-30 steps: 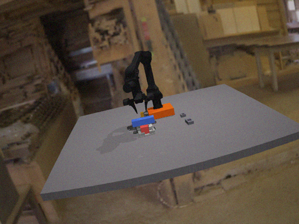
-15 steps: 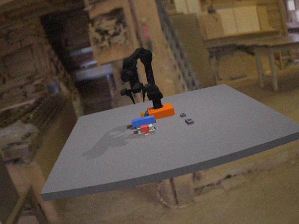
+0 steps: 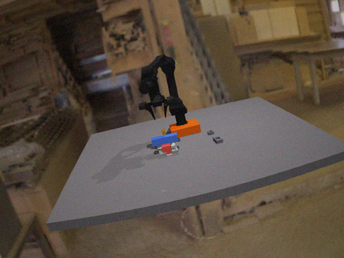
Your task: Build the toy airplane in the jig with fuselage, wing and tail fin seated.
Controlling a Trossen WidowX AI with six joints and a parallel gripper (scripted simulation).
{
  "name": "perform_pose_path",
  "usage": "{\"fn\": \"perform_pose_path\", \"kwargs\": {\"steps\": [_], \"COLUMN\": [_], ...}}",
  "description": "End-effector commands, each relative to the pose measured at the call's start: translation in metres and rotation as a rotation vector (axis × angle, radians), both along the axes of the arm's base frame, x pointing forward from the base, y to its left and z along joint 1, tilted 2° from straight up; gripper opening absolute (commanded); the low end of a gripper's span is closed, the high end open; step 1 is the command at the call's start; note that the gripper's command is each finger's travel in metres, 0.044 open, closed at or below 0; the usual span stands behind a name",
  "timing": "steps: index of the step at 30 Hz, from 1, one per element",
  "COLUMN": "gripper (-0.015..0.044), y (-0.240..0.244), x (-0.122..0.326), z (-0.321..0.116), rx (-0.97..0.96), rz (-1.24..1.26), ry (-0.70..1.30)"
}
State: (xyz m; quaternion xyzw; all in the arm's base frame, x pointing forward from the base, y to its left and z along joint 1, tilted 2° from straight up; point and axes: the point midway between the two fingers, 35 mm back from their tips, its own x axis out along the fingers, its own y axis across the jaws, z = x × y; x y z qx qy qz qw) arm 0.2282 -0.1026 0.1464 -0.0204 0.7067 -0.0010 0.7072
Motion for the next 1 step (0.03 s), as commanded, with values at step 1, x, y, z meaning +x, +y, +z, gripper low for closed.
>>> {"fn": "perform_pose_path", "kwargs": {"steps": [1], "gripper": [0.0260], "y": [-0.0002], "x": [-0.0004], "z": [-0.0003], "rx": [-0.001], "rz": [-0.005], "ry": [0.005]}}
